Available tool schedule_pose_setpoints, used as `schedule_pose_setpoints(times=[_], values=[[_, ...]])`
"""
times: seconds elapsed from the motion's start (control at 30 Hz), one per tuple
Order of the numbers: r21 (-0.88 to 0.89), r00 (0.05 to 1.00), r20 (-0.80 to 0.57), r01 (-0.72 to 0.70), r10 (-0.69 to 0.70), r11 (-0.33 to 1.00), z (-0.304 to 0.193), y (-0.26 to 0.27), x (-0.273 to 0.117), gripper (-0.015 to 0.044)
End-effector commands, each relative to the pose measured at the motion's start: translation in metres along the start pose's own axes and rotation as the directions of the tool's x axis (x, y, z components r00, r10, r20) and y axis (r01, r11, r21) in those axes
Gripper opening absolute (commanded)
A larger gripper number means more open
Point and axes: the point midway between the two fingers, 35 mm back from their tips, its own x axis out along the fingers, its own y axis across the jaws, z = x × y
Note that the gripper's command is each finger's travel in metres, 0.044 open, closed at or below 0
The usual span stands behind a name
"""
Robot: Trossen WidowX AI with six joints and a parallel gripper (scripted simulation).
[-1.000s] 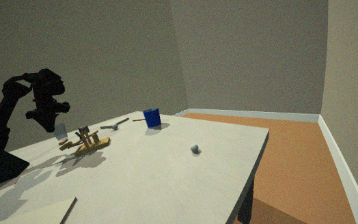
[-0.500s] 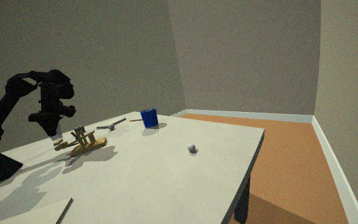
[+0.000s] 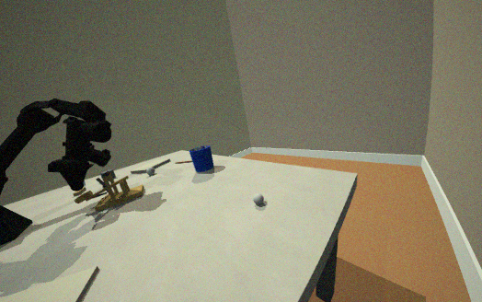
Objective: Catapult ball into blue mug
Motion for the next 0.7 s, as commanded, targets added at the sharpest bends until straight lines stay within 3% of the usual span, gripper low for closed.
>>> schedule_pose_setpoints(times=[0.0,0.57,0.67], values=[[0.01,1.0,-0.006,-0.007,0.007,1.0,0.0,0.0,0.006,0.0],[0.001,1.0,-0.001,-0.001,0.001,1.0,0.006,0.0,0.013,0.0],[0.001,1.0,-0.001,-0.001,0.001,1.0,0.006,0.0,0.013,0.0079]])
